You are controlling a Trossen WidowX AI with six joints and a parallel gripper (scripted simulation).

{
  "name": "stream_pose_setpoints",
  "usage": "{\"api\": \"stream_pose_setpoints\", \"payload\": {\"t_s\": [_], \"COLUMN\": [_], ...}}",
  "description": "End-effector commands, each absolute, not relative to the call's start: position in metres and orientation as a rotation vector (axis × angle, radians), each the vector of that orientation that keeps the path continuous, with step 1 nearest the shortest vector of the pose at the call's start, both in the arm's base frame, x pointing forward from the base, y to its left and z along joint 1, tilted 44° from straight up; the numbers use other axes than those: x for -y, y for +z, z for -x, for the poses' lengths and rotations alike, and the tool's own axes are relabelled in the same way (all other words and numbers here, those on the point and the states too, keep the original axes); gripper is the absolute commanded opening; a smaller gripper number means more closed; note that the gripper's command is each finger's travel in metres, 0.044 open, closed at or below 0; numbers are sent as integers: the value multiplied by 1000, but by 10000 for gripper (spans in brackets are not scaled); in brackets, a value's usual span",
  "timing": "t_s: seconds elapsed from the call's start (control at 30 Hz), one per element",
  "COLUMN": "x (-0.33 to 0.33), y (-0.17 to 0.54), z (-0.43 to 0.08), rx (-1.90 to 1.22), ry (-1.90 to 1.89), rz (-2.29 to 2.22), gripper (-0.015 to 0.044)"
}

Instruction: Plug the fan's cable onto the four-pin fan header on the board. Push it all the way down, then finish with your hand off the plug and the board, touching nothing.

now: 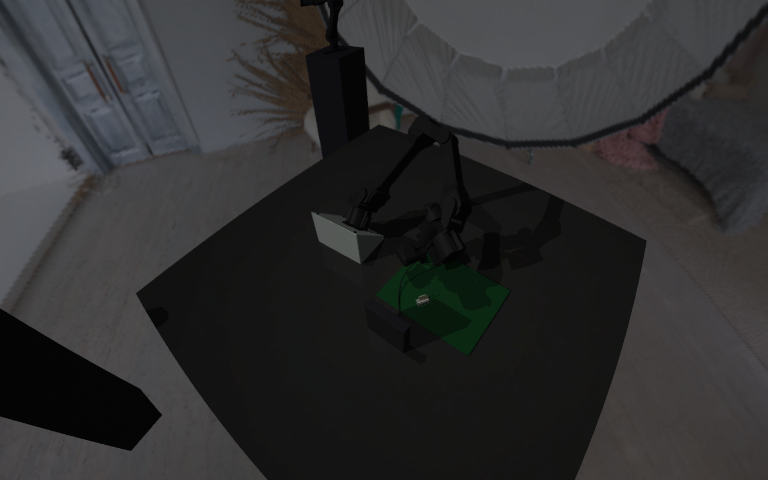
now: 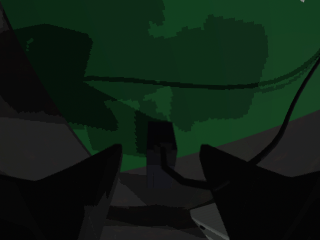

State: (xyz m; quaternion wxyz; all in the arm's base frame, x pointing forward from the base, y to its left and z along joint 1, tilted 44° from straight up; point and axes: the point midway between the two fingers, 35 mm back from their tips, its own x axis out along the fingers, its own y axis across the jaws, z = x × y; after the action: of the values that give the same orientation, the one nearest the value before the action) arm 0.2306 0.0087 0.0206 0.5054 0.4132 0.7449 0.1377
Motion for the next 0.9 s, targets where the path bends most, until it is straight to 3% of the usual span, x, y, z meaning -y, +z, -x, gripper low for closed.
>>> {"api": "stream_pose_setpoints", "payload": {"t_s": [0.0,0.87], "x": [-9,-9], "y": [21,21], "z": [-231,-231], "rx": [-1797,-1797], "ry": [332,332], "rz": [-997,-997], "gripper": [234,61]}}
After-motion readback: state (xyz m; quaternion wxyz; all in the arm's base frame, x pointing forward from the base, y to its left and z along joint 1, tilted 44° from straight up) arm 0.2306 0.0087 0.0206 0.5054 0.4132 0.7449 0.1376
